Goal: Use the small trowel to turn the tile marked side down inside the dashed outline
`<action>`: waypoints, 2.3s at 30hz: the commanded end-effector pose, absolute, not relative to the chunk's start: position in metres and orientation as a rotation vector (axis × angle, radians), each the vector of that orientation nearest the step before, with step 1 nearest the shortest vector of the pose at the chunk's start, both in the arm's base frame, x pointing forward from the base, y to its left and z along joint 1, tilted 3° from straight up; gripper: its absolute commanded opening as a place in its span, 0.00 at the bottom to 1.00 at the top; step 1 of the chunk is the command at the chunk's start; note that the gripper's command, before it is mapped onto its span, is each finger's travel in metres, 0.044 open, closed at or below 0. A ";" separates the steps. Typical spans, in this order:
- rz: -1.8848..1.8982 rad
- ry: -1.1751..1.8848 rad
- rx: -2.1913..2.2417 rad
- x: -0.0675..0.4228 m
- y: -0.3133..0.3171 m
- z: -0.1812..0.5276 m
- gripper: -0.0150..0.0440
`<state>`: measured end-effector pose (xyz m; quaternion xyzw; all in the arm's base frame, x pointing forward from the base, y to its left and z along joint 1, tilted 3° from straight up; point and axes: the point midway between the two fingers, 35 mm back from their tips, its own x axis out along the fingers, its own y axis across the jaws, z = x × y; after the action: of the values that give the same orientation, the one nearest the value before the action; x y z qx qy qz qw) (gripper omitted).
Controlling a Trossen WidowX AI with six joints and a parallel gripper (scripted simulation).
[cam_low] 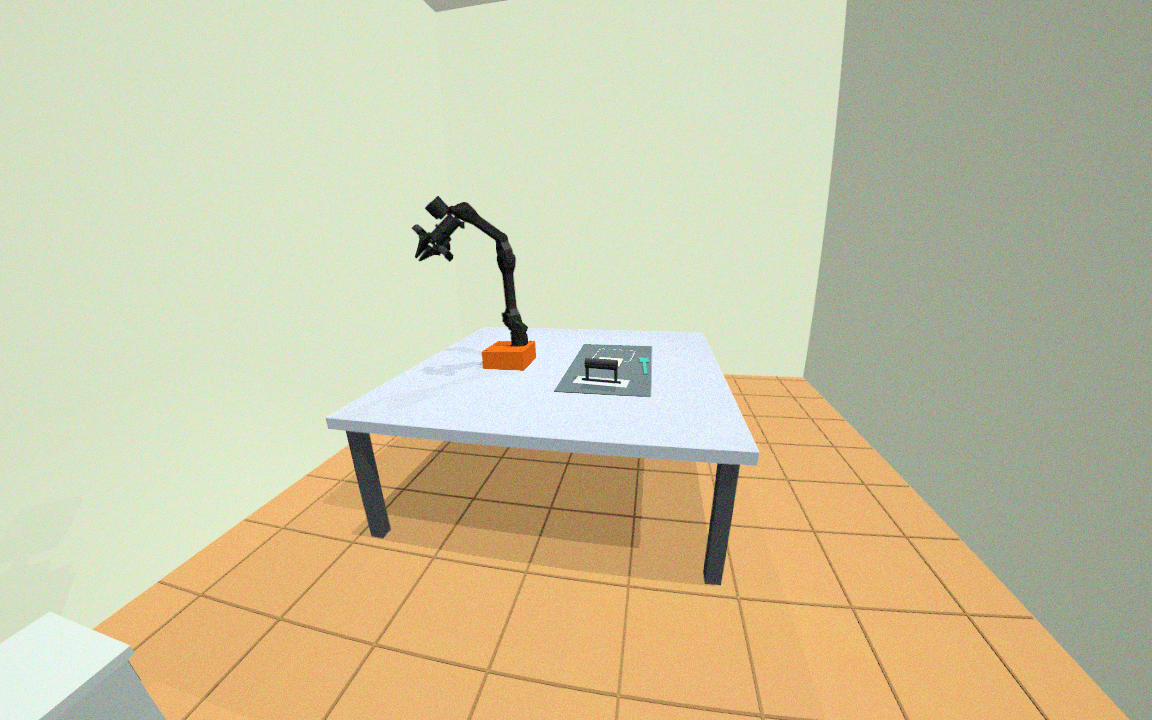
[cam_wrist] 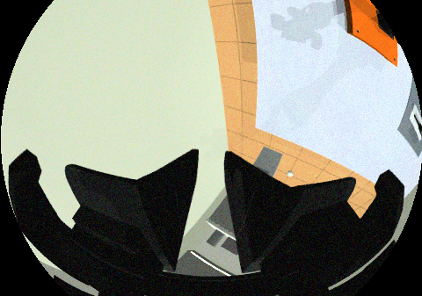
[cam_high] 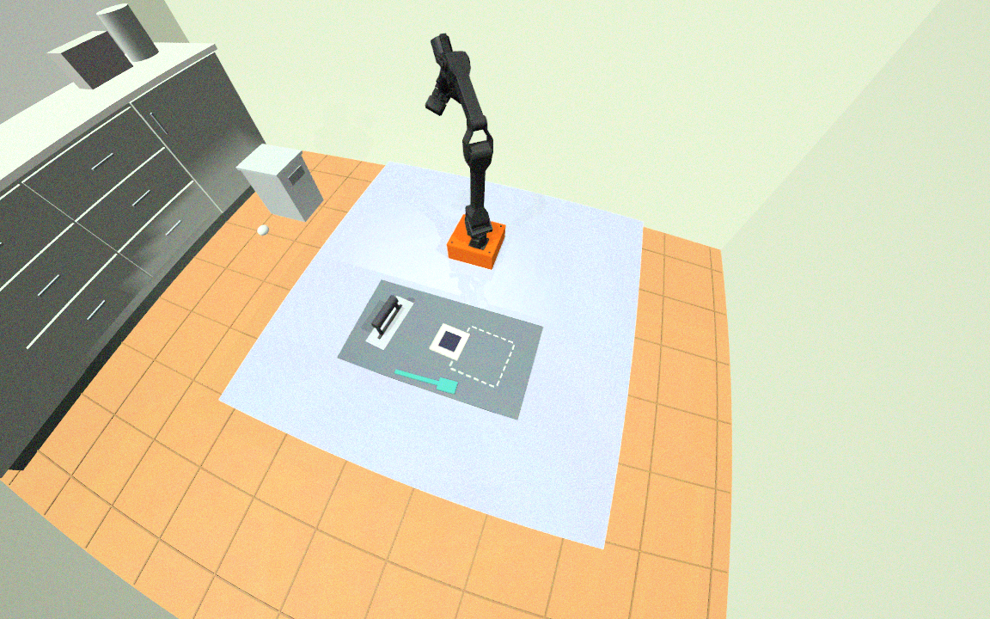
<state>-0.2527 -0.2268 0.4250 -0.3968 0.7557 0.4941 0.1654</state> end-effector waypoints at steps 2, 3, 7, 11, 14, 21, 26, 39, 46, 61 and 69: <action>1.407 2.153 -1.130 -0.253 -0.227 0.425 0.25; 1.407 2.153 -1.130 -0.253 -0.227 0.425 0.25; 1.407 2.153 -1.130 -0.253 -0.227 0.425 0.25; 1.407 2.153 -1.130 -0.253 -0.227 0.425 0.25; 1.407 2.153 -1.130 -0.253 -0.227 0.425 0.25; 1.407 2.153 -1.130 -0.253 -0.227 0.425 0.47; 1.509 2.083 -1.218 -0.245 -0.244 0.418 0.69; 1.869 1.788 -1.527 -0.209 -0.302 0.391 0.71; 2.041 1.615 -1.679 -0.183 -0.328 0.376 0.71; 2.280 1.281 -1.943 -0.120 -0.375 0.343 0.71; 2.453 1.012 -2.104 -0.085 -0.391 0.326 0.71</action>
<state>-0.0991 -0.3836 0.3348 -0.6081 0.3362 0.7126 -0.0971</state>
